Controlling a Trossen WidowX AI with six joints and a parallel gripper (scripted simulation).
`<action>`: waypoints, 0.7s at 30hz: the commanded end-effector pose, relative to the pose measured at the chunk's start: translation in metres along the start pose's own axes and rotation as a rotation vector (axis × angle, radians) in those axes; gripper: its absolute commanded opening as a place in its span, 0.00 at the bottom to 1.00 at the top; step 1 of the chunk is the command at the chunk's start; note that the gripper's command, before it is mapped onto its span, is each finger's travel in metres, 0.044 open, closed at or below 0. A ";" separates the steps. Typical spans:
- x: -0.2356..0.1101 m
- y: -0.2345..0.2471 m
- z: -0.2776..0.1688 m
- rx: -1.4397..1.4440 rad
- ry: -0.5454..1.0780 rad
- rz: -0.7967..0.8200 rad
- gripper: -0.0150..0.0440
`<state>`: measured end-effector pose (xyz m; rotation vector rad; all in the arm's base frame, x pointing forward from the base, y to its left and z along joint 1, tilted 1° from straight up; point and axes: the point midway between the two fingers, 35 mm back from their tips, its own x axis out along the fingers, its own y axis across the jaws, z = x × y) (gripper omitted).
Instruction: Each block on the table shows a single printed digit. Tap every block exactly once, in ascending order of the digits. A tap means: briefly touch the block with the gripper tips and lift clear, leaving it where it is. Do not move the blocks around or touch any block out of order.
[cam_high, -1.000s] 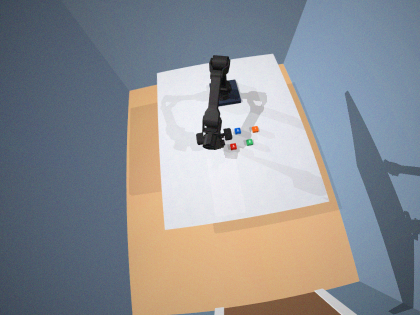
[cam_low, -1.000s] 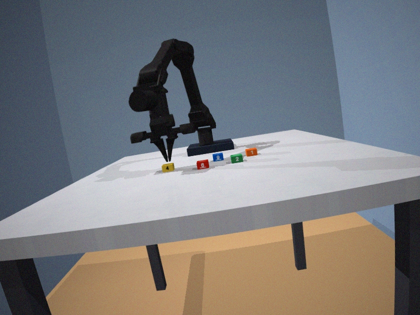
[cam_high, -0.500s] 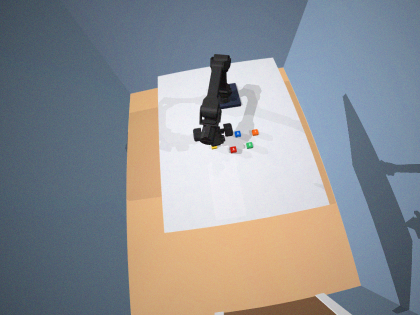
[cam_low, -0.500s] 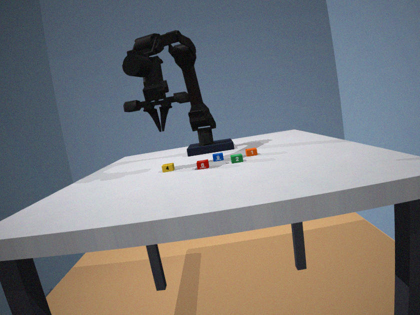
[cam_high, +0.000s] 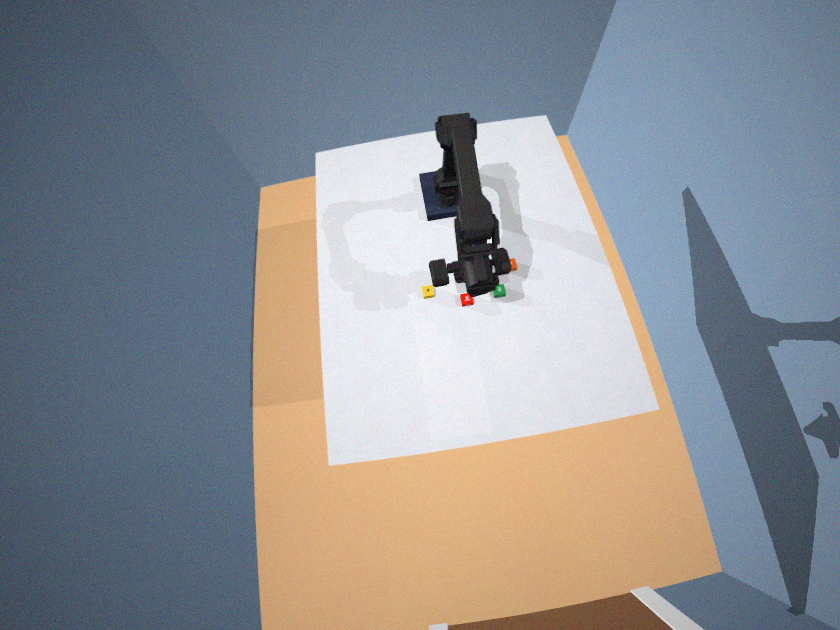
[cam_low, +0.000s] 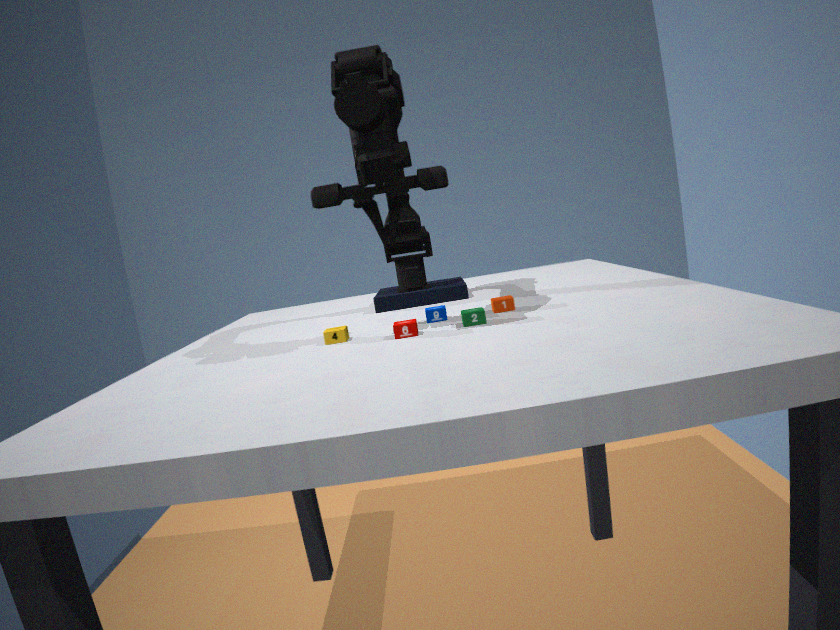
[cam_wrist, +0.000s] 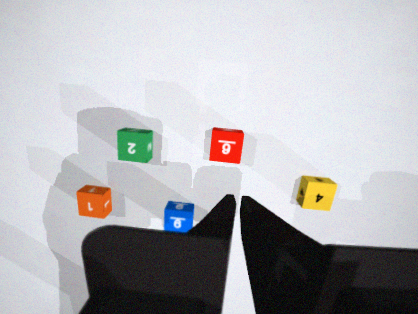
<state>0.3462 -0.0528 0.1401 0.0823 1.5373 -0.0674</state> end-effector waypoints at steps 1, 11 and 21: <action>0.008 0.005 0.003 0.023 -0.001 0.000 0.29; 0.080 0.005 0.002 0.023 -0.001 0.000 0.29; 0.094 0.005 0.002 0.023 -0.001 0.000 0.29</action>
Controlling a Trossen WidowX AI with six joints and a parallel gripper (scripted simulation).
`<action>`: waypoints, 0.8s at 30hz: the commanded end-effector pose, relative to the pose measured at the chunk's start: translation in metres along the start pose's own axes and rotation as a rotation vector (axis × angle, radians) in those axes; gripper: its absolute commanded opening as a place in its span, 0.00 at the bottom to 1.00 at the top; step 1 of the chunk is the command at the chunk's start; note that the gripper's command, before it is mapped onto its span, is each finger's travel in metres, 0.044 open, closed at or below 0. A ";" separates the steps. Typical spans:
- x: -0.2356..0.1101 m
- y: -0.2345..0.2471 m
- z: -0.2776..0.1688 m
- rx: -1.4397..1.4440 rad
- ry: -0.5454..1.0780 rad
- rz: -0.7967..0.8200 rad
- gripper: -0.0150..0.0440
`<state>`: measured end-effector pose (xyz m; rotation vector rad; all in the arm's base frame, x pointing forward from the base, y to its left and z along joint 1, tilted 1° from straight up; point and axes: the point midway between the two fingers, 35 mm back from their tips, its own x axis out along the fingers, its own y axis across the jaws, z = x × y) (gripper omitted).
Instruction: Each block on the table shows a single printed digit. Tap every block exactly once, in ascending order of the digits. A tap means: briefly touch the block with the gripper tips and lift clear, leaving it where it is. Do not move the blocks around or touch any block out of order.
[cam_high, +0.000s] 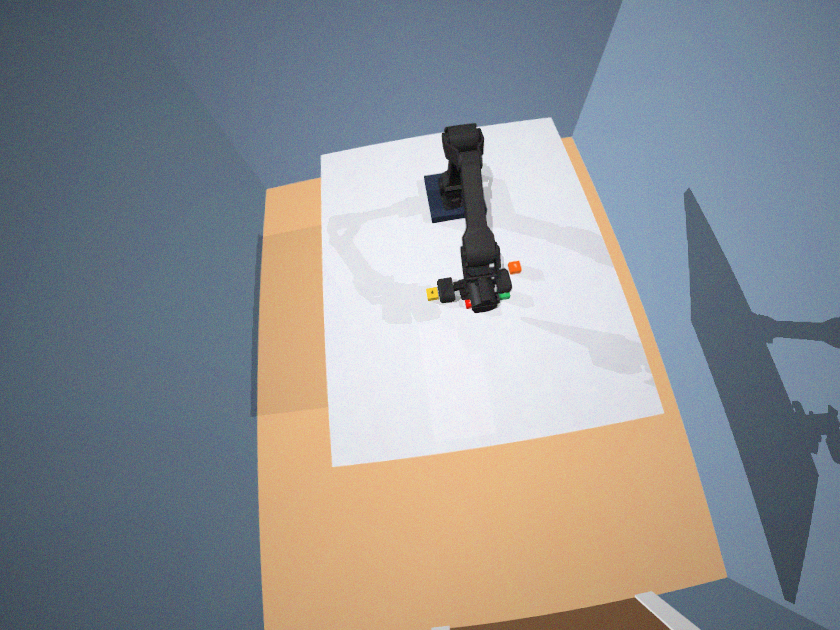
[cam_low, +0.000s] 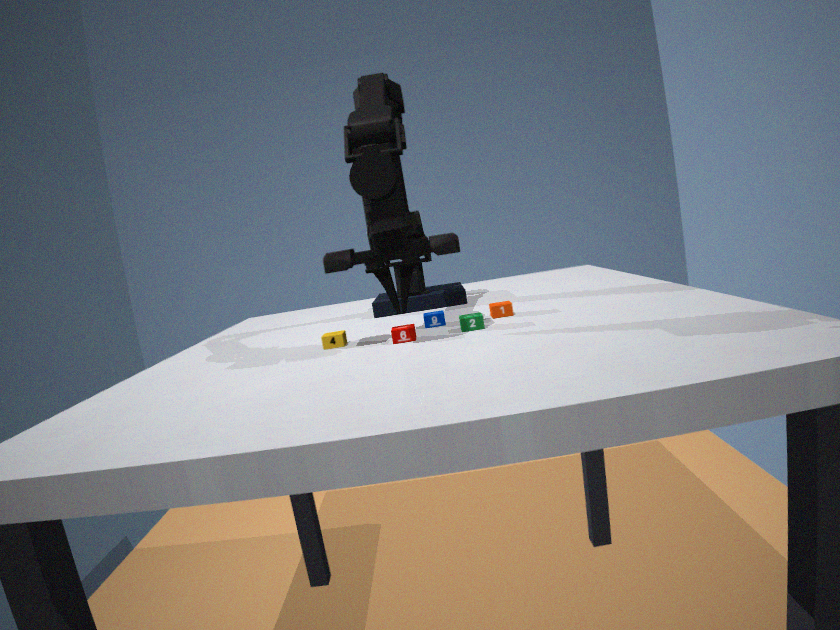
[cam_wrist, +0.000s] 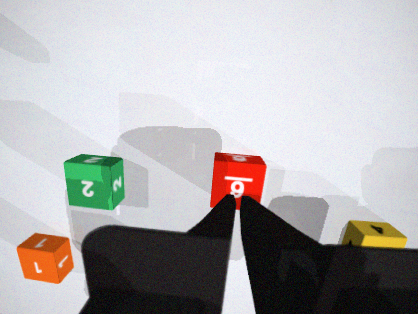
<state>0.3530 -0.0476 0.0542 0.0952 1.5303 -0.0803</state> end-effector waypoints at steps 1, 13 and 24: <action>0.009 0.000 -0.001 0.007 0.005 0.000 0.29; 0.024 0.000 -0.002 0.007 0.006 0.000 0.29; -0.006 0.000 -0.002 0.007 0.005 0.000 0.29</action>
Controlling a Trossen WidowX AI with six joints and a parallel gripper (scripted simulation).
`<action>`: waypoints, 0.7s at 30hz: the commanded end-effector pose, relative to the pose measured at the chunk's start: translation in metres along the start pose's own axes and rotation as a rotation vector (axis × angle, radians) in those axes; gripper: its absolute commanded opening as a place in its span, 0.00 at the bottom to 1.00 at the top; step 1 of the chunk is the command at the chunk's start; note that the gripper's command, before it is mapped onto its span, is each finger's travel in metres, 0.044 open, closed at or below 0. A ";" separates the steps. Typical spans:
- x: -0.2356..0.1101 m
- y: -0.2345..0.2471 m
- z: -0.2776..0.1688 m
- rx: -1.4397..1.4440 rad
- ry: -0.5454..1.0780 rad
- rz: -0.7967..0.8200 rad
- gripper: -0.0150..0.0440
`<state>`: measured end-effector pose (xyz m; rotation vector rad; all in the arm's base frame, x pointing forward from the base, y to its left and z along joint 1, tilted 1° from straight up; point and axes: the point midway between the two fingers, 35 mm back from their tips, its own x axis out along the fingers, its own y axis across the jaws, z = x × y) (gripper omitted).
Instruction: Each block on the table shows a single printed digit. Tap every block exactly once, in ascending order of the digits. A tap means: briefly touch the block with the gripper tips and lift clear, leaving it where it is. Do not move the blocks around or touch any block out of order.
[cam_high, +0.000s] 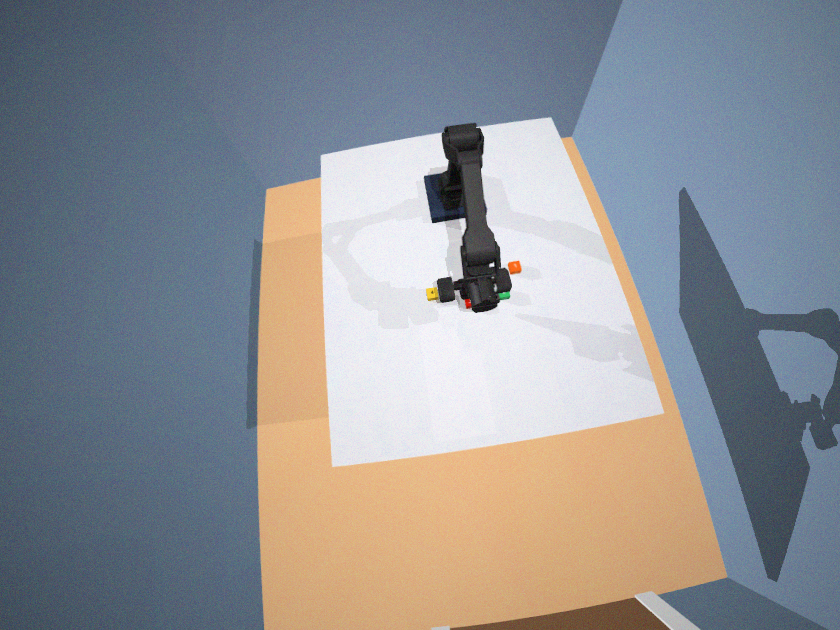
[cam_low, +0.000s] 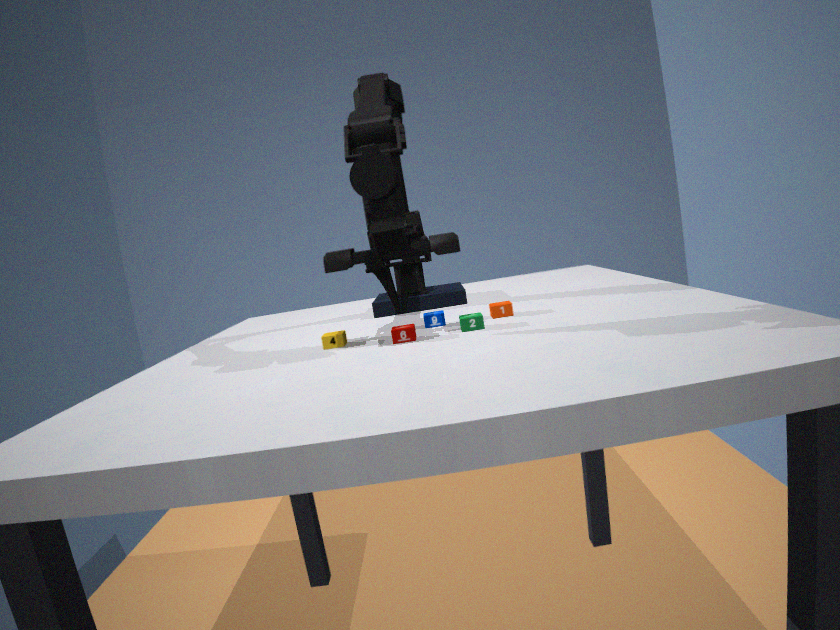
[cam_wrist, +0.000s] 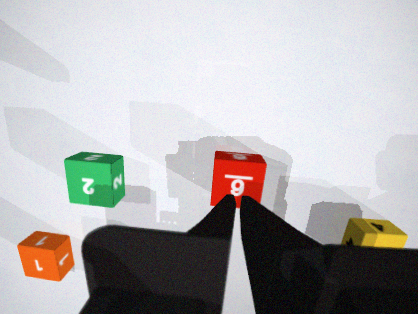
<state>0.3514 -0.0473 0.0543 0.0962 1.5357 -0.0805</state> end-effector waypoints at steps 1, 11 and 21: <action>-0.008 0.000 0.000 0.006 0.000 -0.001 0.29; -0.087 0.000 0.000 0.006 0.000 -0.001 0.29; -0.089 0.030 -0.070 0.006 0.006 0.002 0.29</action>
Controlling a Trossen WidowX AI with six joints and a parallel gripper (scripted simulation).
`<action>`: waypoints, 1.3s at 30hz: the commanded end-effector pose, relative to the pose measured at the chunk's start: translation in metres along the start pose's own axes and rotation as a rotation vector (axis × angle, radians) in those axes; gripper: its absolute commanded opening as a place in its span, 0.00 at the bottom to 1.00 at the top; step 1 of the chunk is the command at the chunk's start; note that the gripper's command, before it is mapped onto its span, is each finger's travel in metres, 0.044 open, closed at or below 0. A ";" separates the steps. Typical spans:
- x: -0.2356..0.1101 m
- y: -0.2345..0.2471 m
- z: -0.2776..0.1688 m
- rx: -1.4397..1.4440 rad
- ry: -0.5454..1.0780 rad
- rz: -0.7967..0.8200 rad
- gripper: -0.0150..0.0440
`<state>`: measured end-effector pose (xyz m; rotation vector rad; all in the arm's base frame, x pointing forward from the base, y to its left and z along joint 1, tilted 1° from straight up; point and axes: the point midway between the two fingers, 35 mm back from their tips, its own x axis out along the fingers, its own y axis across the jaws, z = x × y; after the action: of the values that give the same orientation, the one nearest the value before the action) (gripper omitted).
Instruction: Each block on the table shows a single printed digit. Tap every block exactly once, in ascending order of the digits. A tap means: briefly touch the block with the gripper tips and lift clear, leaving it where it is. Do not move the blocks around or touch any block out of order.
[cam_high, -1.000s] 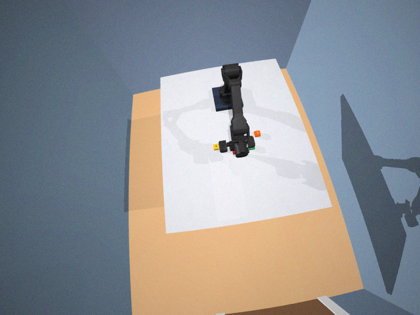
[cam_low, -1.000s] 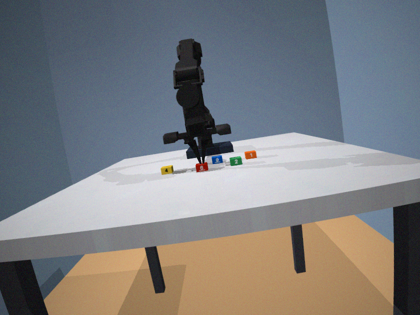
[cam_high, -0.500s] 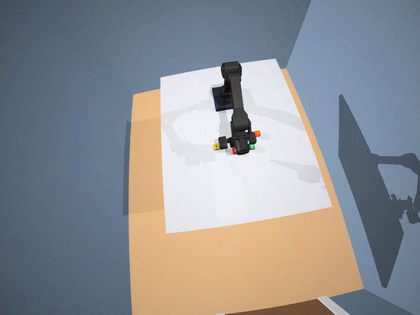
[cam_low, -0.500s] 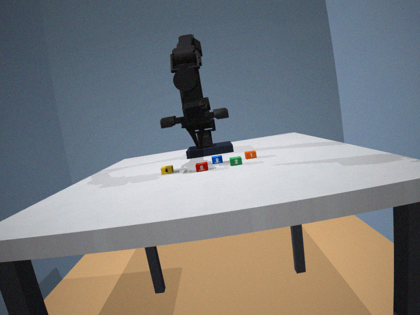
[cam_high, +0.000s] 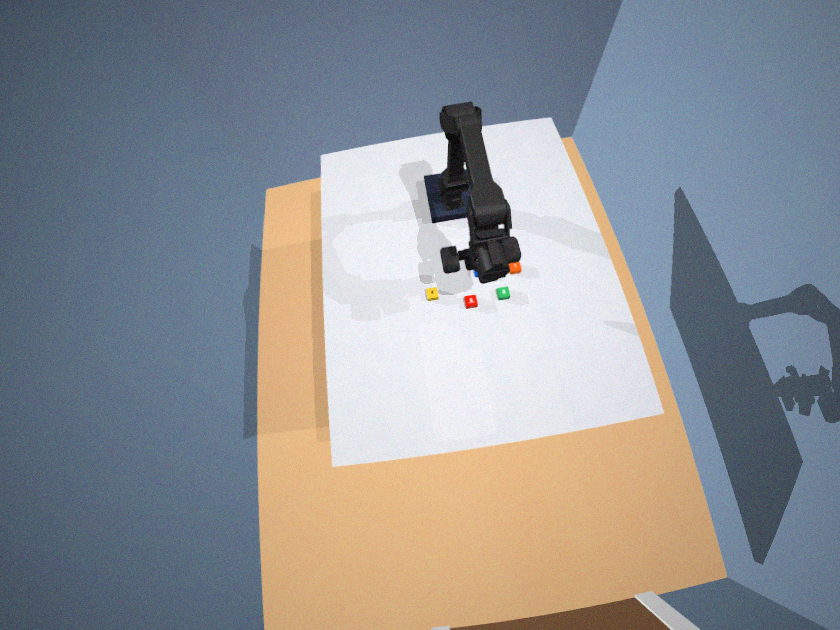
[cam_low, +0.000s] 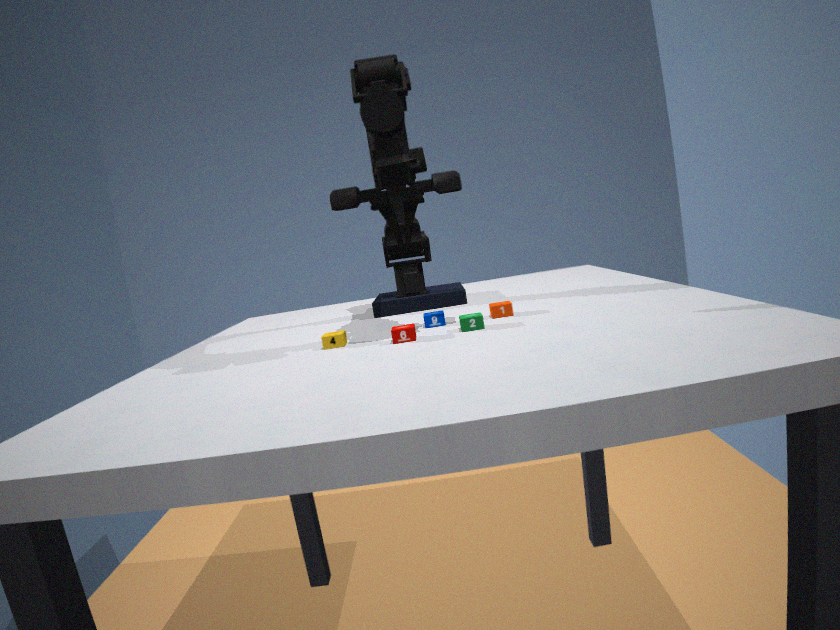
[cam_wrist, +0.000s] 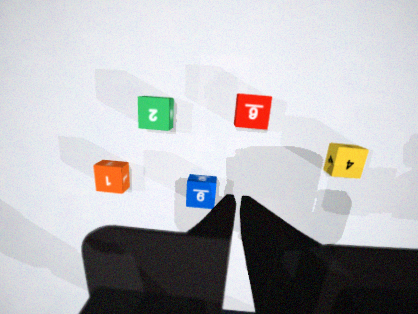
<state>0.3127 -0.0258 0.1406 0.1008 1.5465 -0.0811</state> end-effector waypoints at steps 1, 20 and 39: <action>0.000 0.016 -0.043 0.003 -0.004 0.001 0.29; 0.083 0.020 -0.059 0.003 -0.002 0.001 0.29; 0.108 0.020 -0.059 0.003 -0.002 0.001 0.29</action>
<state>0.2596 0.0020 0.0379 0.0990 1.5421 -0.0769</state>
